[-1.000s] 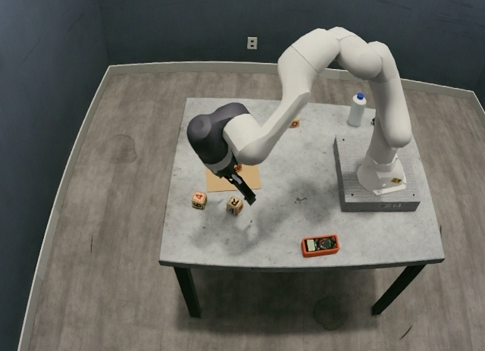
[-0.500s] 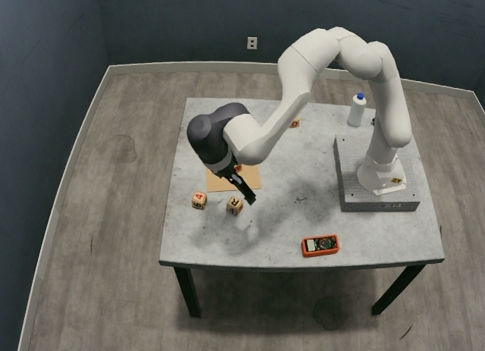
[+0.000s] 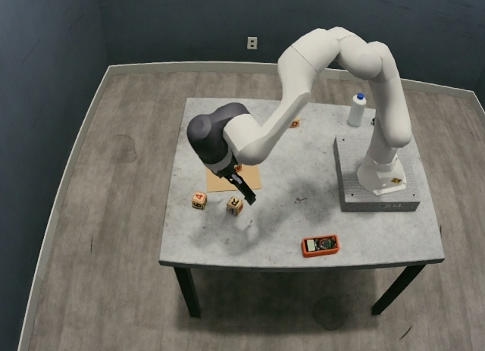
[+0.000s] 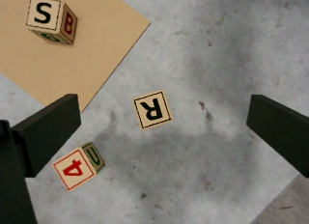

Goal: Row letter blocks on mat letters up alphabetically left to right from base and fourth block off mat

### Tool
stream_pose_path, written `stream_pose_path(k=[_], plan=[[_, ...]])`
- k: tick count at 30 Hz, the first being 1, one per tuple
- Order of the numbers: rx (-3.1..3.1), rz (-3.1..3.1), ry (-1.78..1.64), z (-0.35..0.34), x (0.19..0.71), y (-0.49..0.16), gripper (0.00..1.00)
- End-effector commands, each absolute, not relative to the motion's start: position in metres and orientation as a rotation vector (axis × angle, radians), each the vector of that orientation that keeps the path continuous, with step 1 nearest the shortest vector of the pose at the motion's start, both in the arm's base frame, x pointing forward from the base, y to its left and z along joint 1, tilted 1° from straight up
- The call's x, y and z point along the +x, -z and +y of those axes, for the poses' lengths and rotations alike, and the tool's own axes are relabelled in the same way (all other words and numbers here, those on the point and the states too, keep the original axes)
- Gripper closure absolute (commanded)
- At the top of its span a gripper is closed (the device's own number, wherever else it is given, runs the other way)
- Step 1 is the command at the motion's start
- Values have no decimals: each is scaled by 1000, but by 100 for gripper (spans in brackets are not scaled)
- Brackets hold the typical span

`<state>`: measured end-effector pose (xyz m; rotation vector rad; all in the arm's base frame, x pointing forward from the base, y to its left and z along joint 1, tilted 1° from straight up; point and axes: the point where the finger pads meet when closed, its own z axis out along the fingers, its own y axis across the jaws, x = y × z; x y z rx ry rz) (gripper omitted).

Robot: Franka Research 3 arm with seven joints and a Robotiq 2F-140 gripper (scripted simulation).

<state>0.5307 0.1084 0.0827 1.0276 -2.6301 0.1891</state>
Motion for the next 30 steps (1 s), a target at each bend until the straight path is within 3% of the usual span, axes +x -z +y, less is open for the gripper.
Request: stream_pose_path(k=[1,17,26,30], plan=[[1033,-2627,-187,108,531,-82,0],[1033,-2627,-186,108,536,-82,0],[1033,-2627,-187,93,637,-85,0],[1032,-2627,-189,88,655,-84,0]])
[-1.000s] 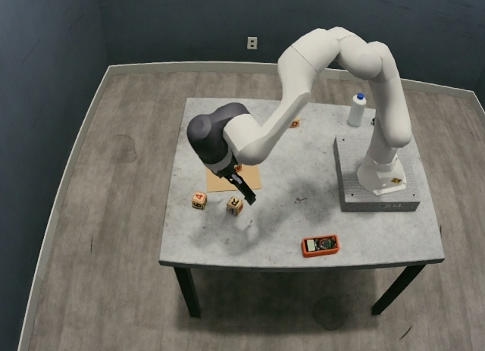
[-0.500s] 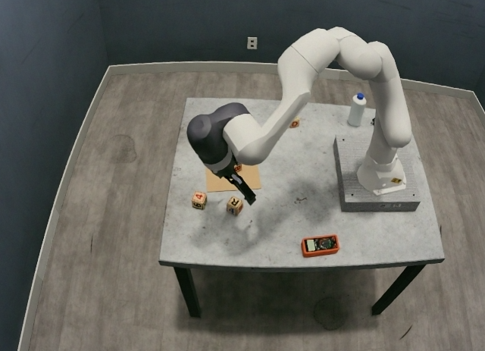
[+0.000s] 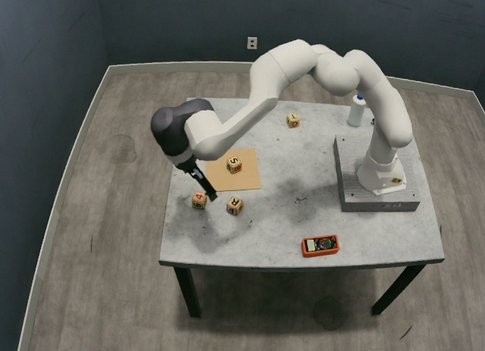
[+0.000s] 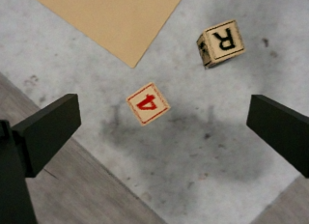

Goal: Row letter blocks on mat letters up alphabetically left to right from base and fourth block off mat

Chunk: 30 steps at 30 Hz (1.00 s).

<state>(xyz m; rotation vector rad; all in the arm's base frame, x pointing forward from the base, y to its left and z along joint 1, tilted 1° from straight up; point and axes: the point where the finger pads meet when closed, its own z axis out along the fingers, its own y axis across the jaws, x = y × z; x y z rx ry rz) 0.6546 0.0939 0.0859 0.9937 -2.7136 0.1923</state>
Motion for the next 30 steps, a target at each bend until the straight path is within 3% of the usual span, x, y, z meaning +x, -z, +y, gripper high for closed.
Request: stream_pose_path(k=[1,30], plan=[[1032,-2627,-189,88,655,-84,0],[1032,-2627,-190,86,658,-83,0]])
